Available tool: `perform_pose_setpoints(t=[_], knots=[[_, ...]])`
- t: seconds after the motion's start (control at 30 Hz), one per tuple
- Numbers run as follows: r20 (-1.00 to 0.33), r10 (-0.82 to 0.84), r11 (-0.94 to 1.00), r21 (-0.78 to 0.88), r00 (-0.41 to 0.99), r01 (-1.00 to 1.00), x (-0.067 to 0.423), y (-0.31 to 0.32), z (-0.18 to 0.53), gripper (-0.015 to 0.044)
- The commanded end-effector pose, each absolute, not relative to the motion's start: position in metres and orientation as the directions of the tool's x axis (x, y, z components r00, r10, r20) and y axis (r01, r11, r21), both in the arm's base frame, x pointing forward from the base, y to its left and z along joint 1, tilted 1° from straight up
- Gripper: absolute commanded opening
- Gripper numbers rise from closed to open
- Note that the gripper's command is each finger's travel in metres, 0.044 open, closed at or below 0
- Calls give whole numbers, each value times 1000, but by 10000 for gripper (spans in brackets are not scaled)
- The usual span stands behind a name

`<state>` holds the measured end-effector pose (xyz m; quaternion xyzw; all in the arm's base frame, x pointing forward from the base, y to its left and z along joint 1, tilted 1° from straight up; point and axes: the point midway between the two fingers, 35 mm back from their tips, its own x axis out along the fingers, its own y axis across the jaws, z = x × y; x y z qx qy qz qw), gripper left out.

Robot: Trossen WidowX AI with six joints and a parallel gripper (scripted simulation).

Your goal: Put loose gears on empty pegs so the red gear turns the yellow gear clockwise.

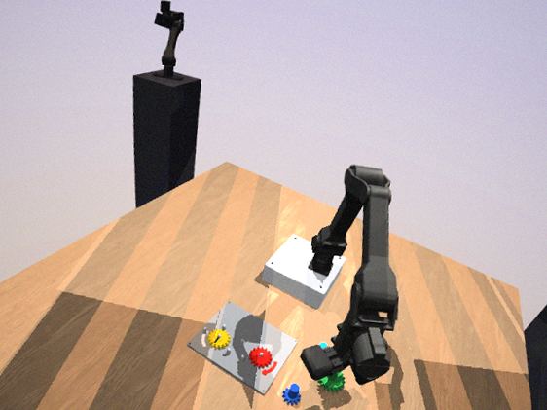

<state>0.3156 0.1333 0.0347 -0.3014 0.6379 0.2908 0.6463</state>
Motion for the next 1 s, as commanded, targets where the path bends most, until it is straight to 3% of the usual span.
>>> perform_pose_setpoints(t=[0.0,0.97], knots=[[-1000,-6,647,-26,29,-762,319,134,50,0],[-1000,-6,646,-26,29,-763,314,127,132,0]])
